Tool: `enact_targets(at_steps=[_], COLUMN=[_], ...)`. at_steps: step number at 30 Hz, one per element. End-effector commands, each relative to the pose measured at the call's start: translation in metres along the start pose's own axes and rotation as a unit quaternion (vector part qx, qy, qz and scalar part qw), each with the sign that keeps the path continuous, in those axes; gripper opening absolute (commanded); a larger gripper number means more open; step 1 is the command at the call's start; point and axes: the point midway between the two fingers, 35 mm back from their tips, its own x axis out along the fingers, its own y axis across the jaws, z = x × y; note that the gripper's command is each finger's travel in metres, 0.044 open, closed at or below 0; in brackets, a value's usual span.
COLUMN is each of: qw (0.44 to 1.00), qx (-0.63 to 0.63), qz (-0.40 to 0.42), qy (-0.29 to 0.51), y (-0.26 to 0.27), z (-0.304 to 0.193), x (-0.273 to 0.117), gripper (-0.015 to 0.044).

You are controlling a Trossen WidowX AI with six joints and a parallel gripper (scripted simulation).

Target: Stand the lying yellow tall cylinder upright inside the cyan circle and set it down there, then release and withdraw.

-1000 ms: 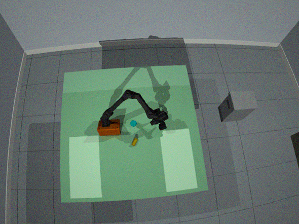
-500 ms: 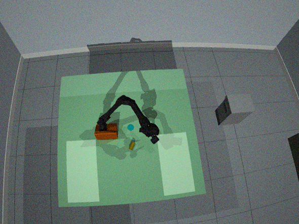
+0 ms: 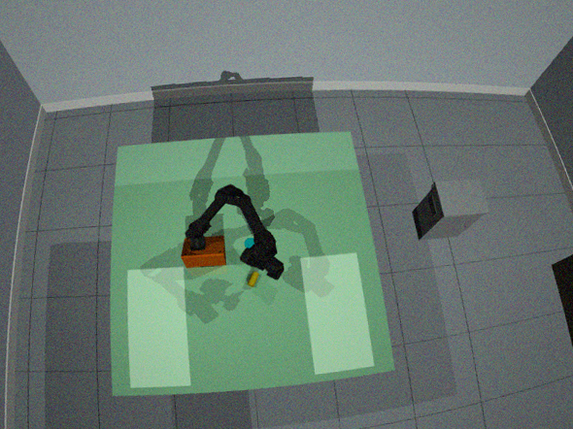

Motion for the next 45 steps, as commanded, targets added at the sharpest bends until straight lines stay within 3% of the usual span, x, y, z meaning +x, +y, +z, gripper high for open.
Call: enact_targets(at_steps=[1, 8, 15, 18, 19, 27, 45], qw=[0.998, 0.998, 0.998, 0.998, 0.998, 0.998, 0.998], qx=[-0.050, -0.050, -0.050, -0.051, -0.051, -0.051, -0.050], qz=[0.045, 0.044, 0.044, 0.046, 0.046, 0.046, 0.044], qy=[0.007, 0.007, 0.005, 0.004, 0.004, 0.004, 0.007], y=[0.027, 0.026, 0.033, 0.037, 0.037, 0.037, 0.028], z=[-0.015, -0.015, -0.015, -0.016, -0.016, -0.016, -0.015], x=[-0.007, 0.001, 0.087, 0.103, 0.103, 0.103, 0.064], gripper=[0.0309, 0.0309, 0.0309, 0.0309, 0.0309, 0.0105, 0.0105])
